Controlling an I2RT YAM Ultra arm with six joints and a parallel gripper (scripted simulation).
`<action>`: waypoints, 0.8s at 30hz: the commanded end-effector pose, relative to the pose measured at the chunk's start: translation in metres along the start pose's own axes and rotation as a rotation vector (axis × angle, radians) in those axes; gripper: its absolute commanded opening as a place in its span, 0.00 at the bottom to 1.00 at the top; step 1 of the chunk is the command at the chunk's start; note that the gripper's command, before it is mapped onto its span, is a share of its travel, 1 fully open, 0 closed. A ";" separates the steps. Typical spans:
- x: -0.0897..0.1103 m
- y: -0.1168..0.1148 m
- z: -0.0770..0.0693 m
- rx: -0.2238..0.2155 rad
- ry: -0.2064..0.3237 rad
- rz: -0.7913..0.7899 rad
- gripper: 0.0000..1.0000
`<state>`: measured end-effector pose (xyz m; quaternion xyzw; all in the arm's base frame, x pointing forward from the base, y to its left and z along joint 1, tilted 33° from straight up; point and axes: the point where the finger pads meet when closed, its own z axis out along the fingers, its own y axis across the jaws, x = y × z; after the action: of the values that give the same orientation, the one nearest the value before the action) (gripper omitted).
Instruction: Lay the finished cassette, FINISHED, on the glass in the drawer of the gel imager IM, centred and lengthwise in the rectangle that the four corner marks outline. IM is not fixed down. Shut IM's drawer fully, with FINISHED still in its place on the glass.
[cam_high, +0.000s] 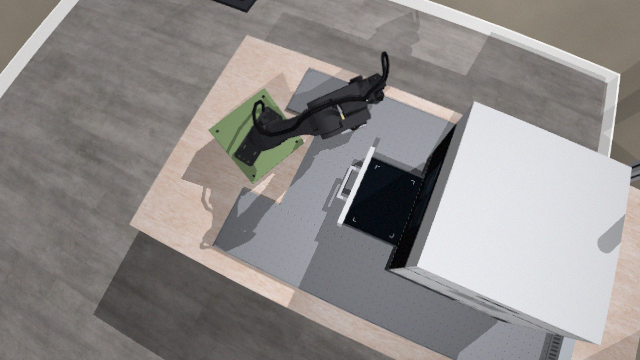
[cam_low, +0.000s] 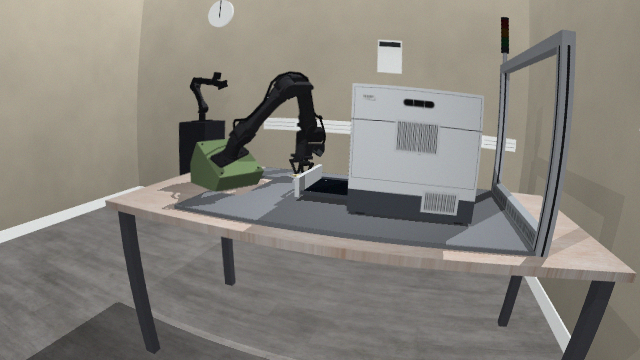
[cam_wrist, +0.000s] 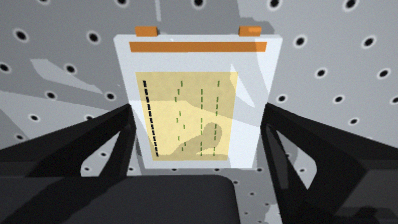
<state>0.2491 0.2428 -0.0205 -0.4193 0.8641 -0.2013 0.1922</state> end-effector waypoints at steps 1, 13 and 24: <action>-0.015 0.000 -0.021 -0.005 -0.052 0.016 0.00; -0.015 -0.001 -0.035 0.000 -0.052 0.016 0.00; -0.014 -0.001 -0.048 -0.001 -0.052 0.016 0.00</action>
<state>0.2340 0.2491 0.0039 -0.4206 0.8637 -0.1984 0.1942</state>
